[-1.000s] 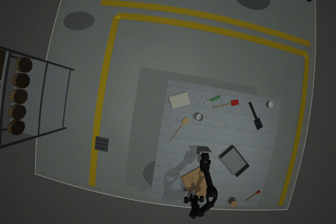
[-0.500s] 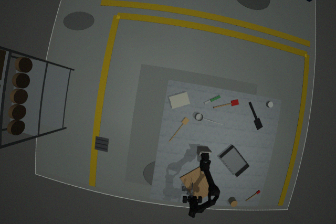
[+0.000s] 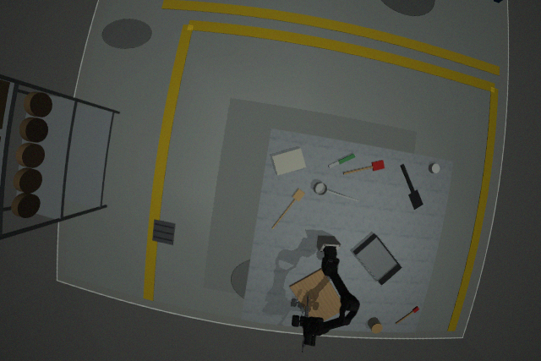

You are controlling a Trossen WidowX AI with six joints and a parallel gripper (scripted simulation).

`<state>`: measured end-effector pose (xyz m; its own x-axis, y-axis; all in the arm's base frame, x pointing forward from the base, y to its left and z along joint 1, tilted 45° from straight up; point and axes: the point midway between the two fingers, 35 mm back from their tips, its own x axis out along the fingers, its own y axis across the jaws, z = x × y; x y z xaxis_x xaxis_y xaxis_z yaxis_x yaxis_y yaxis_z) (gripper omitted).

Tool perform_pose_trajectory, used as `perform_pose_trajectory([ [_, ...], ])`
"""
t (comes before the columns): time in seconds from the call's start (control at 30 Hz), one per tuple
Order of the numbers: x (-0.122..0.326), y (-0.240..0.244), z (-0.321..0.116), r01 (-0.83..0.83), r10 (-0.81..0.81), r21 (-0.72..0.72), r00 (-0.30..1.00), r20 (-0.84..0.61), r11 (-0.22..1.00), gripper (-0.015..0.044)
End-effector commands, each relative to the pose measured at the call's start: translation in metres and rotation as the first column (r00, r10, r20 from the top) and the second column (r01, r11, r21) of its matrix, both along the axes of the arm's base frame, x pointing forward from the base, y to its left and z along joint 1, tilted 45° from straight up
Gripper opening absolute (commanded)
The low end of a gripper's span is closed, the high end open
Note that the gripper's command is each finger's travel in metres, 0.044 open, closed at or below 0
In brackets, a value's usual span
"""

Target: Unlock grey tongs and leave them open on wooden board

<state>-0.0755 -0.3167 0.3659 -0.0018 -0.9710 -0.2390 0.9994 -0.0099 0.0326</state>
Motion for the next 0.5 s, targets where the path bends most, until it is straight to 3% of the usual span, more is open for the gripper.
perform_pose_trajectory([
  [0.0, -0.001, 0.006, 0.008, 0.001, -0.001, -0.082, 1.000, 0.003, 0.997, -0.0150],
  [0.47, -0.003, 0.028, 0.017, -0.013, 0.017, -0.329, 1.000, 0.009, 0.944, -0.0150],
])
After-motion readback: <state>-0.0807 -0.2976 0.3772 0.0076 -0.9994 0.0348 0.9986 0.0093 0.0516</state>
